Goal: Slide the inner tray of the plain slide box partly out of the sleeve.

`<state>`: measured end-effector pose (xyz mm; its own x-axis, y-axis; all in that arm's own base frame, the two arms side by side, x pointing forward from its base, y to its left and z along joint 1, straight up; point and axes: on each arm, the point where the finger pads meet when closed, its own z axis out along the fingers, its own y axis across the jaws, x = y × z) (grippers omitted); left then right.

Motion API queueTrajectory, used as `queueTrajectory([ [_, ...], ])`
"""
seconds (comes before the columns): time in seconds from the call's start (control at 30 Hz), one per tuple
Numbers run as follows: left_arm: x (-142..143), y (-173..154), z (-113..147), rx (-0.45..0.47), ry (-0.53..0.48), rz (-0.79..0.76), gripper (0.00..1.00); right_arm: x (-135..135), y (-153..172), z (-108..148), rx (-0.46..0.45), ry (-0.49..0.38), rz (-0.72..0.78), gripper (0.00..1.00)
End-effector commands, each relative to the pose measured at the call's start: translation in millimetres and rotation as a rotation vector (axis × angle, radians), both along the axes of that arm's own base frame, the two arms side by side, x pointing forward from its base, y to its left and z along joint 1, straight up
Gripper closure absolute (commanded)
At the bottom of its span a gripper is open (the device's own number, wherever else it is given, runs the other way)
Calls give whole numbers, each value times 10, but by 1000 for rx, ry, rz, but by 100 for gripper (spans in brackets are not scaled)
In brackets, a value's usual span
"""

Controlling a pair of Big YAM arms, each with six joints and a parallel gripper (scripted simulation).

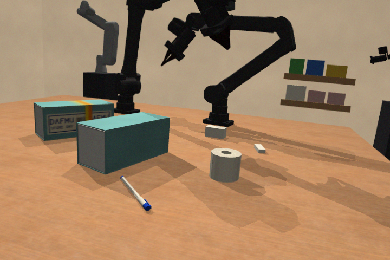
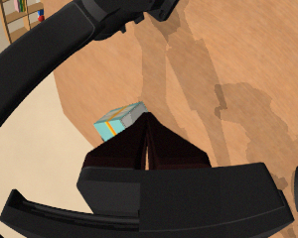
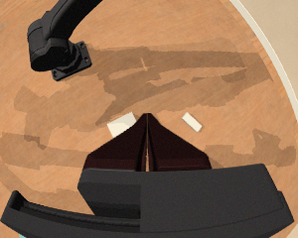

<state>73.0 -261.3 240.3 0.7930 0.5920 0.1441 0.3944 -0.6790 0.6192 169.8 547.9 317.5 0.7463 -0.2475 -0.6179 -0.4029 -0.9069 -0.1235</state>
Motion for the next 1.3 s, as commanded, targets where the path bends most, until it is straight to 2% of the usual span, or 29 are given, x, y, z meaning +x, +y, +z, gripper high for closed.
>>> queueTrajectory([
  [0.0,303,32,197,-37,0,105,100,200,-13,123,28,-17,-32,100],
  [0.17,828,280,211,-50,-1,315,100,543,-147,128,28,-17,-96,100],
  [0.37,1375,747,203,-51,-4,572,100,976,-356,132,28,-17,-179,100],
  [0.5,1514,952,177,-40,-3,658,100,1087,-418,149,31,-20,-201,100],
  [0.57,1757,979,453,-142,-11,770,100,1244,-421,-308,-60,33,-263,100],
  [0.6,1852,1020,488,-192,-3,834,100,1364,-455,-307,-87,42,-330,100],
  [0.63,1921,1117,483,-222,3,893,100,1543,-458,54,-37,3,-388,100],
  [0.7,2009,1108,525,-273,10,930,100,1722,-522,5,-62,4,-452,100],
  [0.73,2180,1315,554,-301,3,1026,100,1825,-559,-29,-77,4,-487,100],
  [0.97,2720,1945,780,-503,-32,1323,100,2441,-839,-235,-167,15,-719,100],
  [1.03,2720,1945,780,-503,-32,1323,100,2441,-839,-235,-167,15,-719,100],
  [1.1,2835,2157,840,-559,-50,1399,100,2522,-862,-269,-185,16,-762,100],
  [1.27,3063,2726,1005,-695,-111,1577,100,2978,-1172,-405,-236,27,-931,100],
])
